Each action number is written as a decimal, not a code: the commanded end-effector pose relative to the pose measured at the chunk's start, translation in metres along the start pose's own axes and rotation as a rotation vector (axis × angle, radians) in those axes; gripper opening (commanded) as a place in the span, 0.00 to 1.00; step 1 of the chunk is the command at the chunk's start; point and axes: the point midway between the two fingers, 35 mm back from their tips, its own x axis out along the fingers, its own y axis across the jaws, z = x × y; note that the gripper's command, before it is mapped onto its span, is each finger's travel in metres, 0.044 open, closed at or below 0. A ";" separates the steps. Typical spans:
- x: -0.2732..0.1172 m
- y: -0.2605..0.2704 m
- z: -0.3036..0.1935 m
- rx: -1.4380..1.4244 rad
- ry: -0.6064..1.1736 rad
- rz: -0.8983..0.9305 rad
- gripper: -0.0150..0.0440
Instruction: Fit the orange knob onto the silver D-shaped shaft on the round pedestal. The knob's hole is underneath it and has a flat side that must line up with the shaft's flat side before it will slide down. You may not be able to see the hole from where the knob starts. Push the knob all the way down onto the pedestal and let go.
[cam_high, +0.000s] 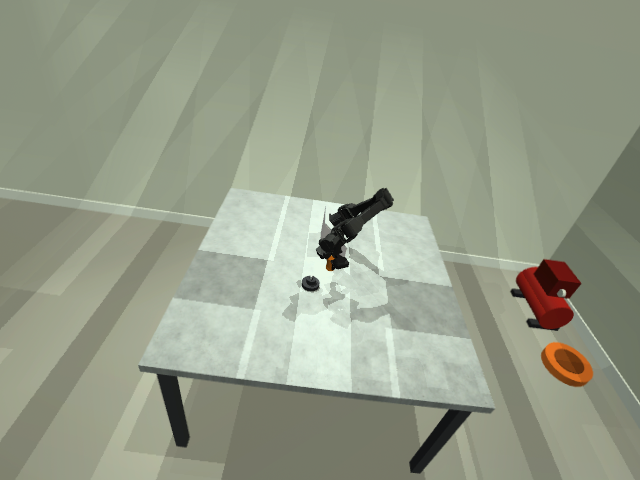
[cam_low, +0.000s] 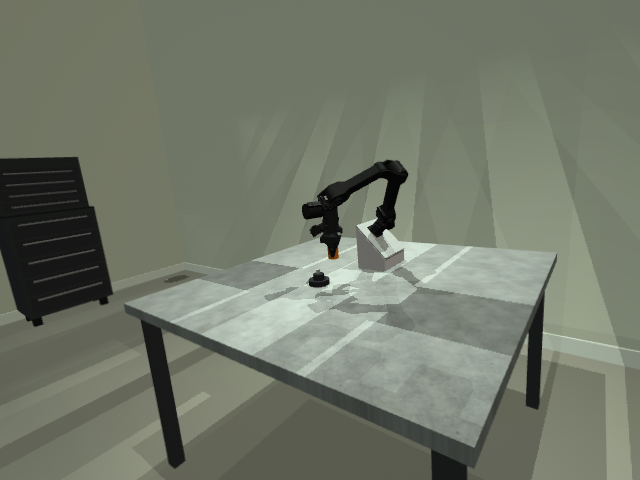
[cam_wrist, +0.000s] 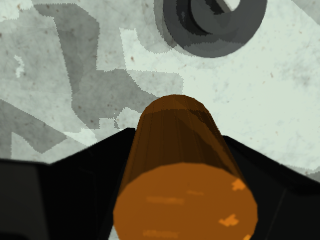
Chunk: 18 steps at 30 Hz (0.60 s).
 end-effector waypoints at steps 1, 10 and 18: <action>0.002 -0.002 0.012 -0.006 -0.008 0.002 0.25; 0.012 -0.012 0.037 -0.005 -0.007 0.002 0.25; 0.021 -0.022 0.059 -0.004 -0.006 0.003 0.25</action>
